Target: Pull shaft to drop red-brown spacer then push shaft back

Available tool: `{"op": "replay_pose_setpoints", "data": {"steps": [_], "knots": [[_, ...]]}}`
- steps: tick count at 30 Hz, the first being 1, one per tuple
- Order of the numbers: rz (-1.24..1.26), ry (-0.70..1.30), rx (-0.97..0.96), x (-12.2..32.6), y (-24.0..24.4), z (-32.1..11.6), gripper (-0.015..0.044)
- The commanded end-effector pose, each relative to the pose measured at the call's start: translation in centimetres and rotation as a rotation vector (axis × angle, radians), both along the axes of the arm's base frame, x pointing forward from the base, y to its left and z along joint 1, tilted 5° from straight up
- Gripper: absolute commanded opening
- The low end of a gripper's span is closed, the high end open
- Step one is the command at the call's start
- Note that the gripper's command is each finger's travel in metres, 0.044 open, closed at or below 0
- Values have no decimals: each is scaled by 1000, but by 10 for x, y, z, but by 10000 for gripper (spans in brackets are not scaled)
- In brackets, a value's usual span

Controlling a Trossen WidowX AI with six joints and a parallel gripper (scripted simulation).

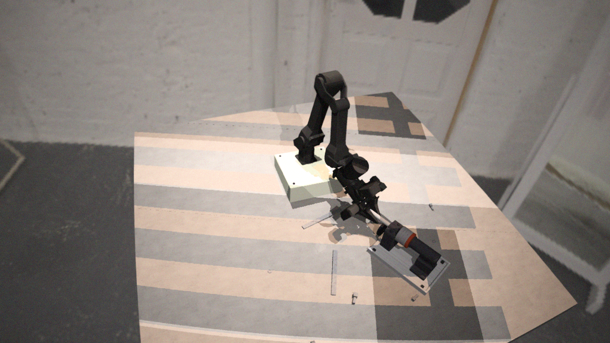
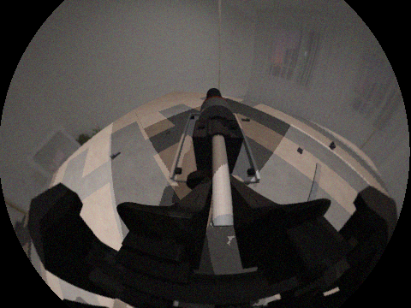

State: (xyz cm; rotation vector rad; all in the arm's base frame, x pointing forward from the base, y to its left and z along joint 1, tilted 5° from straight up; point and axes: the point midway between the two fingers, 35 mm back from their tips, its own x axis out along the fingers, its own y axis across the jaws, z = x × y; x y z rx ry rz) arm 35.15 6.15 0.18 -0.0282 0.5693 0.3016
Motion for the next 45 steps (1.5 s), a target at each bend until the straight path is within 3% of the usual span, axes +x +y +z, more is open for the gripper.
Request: {"op": "replay_pose_setpoints", "data": {"steps": [1, 45], "knots": [[3, 3, -2, -2, 0, -1, 0], [3, 3, -2, -7, -2, -1, 0]]}}
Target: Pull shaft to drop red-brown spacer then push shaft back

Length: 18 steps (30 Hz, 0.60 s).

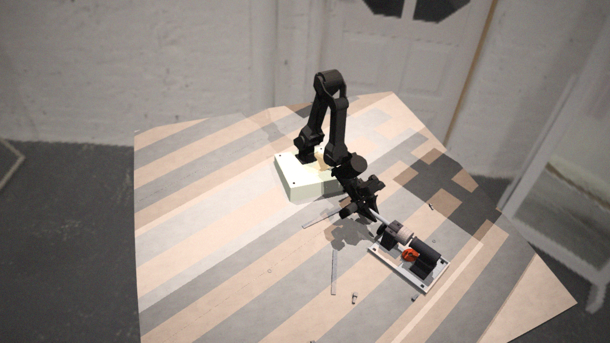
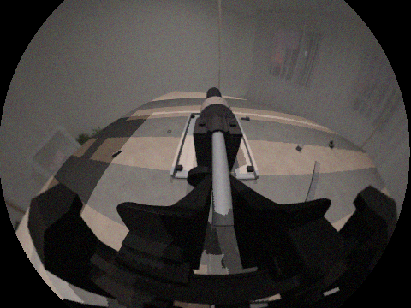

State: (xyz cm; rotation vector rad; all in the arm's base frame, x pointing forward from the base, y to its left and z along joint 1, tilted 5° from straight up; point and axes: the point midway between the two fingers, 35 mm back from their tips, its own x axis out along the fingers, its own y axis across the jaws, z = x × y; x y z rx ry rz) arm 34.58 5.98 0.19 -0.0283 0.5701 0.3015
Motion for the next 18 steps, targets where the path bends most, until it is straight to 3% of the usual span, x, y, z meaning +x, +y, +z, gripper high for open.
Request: {"op": "replay_pose_setpoints", "data": {"steps": [1, 18], "knots": [[4, 2, -2, -2, 0, -1, 0], [0, 0, 0, -1, 0, 0, 0]]}}
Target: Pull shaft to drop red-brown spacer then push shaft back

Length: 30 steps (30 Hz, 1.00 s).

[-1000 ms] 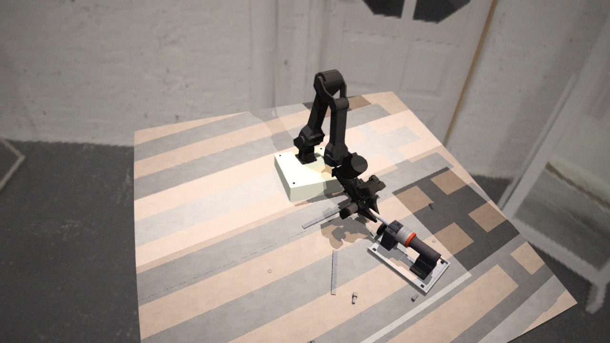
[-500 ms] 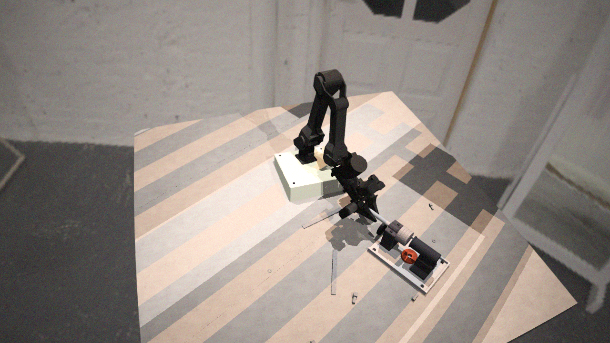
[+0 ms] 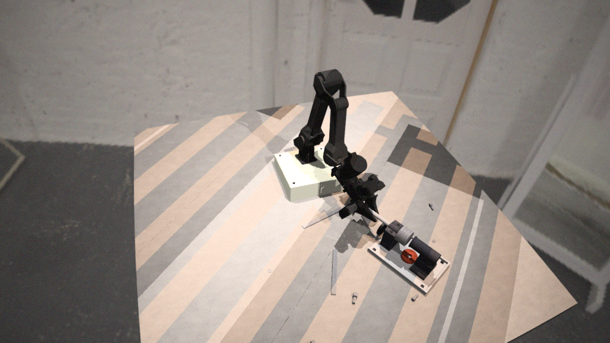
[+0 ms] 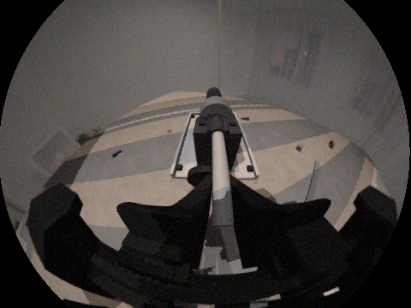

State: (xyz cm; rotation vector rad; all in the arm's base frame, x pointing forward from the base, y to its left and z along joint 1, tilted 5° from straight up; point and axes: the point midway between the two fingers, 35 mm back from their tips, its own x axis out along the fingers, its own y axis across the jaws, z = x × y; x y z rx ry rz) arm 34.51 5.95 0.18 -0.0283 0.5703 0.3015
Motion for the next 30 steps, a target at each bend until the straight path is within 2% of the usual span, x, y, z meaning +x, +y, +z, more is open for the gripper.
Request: {"op": "replay_pose_setpoints", "data": {"steps": [1, 30], "knots": [[2, 1, -1, 0, 0, 0, 0], [4, 1, -2, 9, 3, 0, 0]]}}
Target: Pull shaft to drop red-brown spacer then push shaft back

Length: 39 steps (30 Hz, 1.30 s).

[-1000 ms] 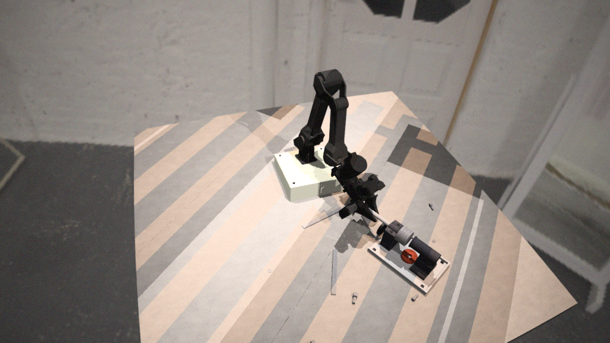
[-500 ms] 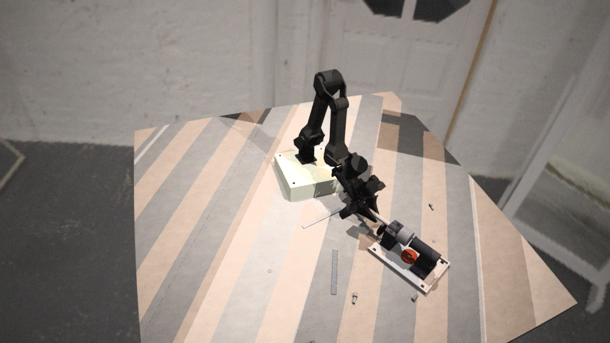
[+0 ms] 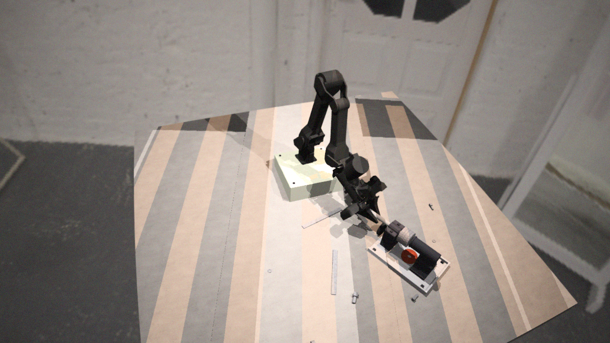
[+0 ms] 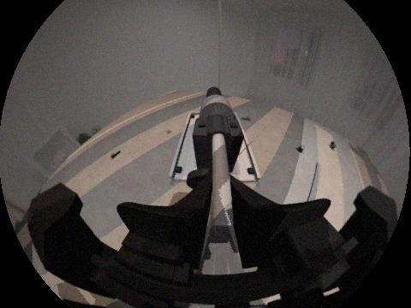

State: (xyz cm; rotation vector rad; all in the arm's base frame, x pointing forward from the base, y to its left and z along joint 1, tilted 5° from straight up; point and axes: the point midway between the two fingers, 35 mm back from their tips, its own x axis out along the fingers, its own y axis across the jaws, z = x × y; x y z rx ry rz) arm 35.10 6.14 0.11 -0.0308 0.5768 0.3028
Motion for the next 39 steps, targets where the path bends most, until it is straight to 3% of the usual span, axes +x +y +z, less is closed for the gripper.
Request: {"op": "replay_pose_setpoints", "data": {"steps": [1, 39], "knots": [[2, -5, 1, 3, 1, 1, 0], [2, -6, 1, 15, 5, 1, 0]]}}
